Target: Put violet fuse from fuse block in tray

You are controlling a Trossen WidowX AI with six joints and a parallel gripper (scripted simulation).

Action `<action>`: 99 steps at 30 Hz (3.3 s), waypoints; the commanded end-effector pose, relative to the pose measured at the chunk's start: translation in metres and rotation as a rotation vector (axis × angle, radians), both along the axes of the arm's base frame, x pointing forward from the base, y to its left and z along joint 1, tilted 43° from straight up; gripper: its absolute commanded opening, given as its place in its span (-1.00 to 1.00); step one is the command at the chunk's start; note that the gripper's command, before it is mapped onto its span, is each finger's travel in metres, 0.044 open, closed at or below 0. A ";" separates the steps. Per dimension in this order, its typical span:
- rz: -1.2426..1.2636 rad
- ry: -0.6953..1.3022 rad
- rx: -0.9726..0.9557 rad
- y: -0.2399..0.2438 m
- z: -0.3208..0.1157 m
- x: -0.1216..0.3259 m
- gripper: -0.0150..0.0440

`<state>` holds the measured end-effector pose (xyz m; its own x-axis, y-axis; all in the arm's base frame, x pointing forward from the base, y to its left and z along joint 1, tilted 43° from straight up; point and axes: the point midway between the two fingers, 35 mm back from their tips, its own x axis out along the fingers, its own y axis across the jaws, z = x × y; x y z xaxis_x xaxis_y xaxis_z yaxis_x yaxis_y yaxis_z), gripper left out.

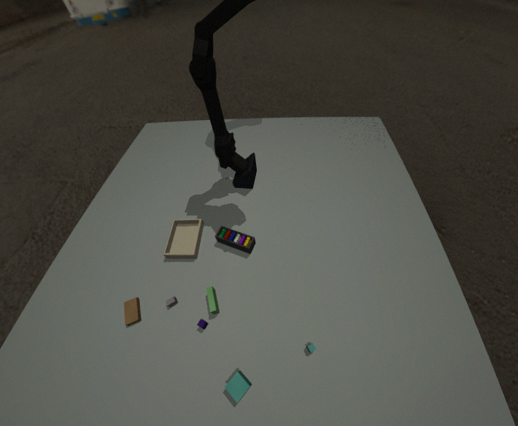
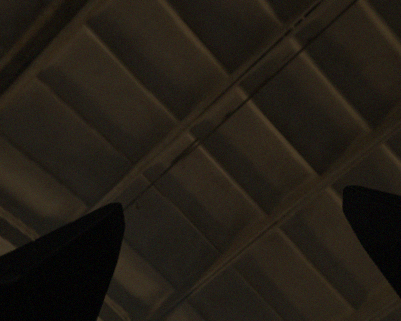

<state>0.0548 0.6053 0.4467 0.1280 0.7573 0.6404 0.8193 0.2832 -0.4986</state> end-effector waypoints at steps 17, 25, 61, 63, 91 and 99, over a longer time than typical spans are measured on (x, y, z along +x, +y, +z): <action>-0.031 0.644 -0.332 0.003 -0.124 0.153 -0.29; -0.191 1.179 -0.339 -0.048 -0.215 0.250 -0.29; -1.638 2.042 1.504 -0.511 -0.445 0.308 -0.29; -1.725 1.951 1.645 -0.535 -0.447 0.294 -0.29; -1.972 1.526 2.057 -0.610 -0.449 0.241 -0.29; -1.972 1.526 2.056 -0.616 -0.454 0.240 -0.29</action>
<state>0.2964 -0.0079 -0.0048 -0.1359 -0.6611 -0.7379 0.4137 0.6389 -0.6486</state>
